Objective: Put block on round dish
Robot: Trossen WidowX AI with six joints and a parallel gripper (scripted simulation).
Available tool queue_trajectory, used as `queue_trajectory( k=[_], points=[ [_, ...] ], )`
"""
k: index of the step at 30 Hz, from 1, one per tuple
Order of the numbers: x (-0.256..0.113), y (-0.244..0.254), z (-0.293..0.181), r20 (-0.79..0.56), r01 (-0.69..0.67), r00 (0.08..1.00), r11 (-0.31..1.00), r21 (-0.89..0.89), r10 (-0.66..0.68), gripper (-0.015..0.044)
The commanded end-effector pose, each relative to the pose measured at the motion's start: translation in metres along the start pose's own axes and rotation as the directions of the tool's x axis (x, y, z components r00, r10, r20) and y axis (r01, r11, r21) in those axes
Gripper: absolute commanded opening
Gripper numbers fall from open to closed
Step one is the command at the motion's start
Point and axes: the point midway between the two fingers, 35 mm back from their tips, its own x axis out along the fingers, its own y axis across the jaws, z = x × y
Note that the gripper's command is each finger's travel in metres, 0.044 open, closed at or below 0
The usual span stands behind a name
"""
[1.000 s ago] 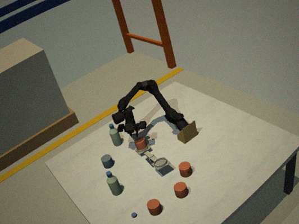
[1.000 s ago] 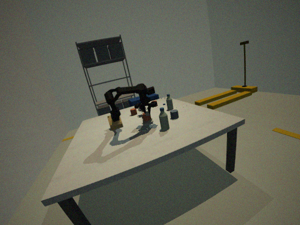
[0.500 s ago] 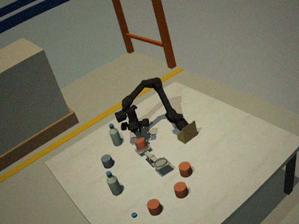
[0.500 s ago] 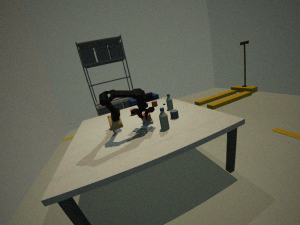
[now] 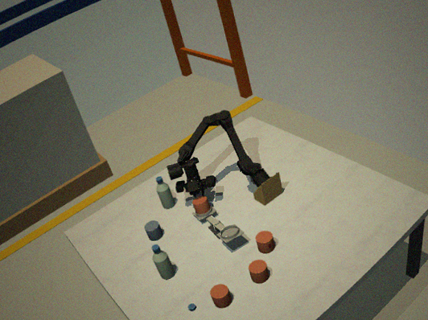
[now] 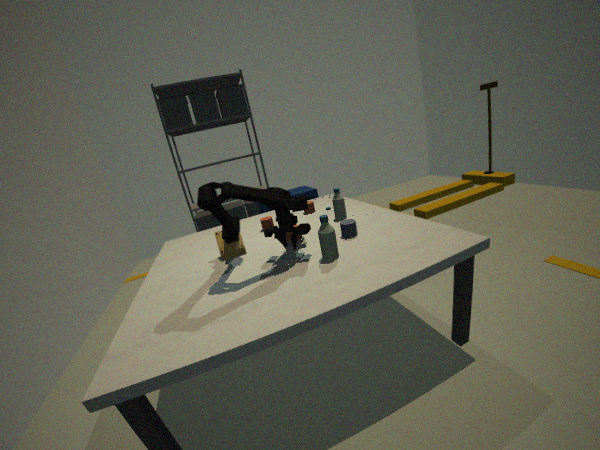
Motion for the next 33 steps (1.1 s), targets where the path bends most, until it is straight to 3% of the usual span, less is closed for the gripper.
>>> queue_trajectory(
  k=[1,11,27,33],
  points=[
    [0.004,0.002,0.000,0.005,0.000,1.000,1.000,-0.004,0.000,0.0000],
    [0.019,0.002,0.000,0.004,0.001,1.000,1.000,-0.004,-0.001,0.0000],
    [0.013,-0.001,-0.001,0.002,0.004,1.000,1.000,0.007,-0.004,0.0420],
    [-0.031,0.001,0.001,0.008,-0.004,1.000,1.000,-0.001,0.004,0.0440]
  ],
)
